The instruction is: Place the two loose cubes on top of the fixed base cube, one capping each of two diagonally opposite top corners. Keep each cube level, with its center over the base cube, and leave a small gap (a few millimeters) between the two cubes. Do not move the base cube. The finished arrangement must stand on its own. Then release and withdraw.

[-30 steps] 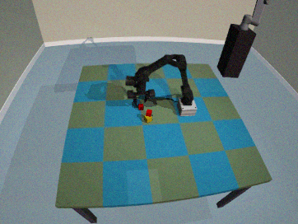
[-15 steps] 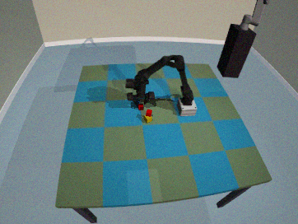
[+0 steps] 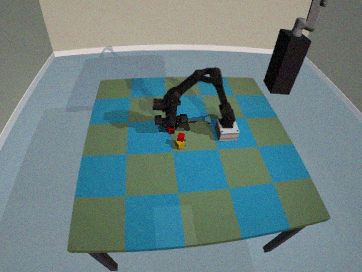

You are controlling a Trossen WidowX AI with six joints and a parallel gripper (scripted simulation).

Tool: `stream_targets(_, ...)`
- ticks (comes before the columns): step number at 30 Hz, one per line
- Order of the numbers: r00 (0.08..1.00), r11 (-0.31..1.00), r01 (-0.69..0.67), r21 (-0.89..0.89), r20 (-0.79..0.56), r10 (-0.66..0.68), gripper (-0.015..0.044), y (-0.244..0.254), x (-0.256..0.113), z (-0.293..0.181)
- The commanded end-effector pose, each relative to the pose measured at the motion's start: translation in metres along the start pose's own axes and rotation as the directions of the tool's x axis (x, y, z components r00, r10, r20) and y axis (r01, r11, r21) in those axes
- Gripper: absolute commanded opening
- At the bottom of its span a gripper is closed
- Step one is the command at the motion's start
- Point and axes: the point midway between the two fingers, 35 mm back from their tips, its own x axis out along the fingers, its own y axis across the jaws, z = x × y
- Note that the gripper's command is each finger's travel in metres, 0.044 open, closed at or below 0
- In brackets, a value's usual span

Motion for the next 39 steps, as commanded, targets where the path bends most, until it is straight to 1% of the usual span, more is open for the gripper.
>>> stream_targets(1, 1.0, 1.0, 0.002, 0.006, -0.004, -0.002, 0.0134, -0.001, 0.002, -0.001)
stream_targets(2, 1.0, 1.0, 0.002, 0.006, -0.004, -0.002, 0.0107, -0.001, 0.002, -0.001)
stream_targets(9, 1.0, 1.0, -0.002, -0.026, -0.013, 0.002, 0.0105, 0.001, 0.0, -0.002)
stream_targets(39, 1.0, 1.0, 0.001, 0.001, -0.005, -0.001, 0.0105, 0.002, -0.094, 0.0)
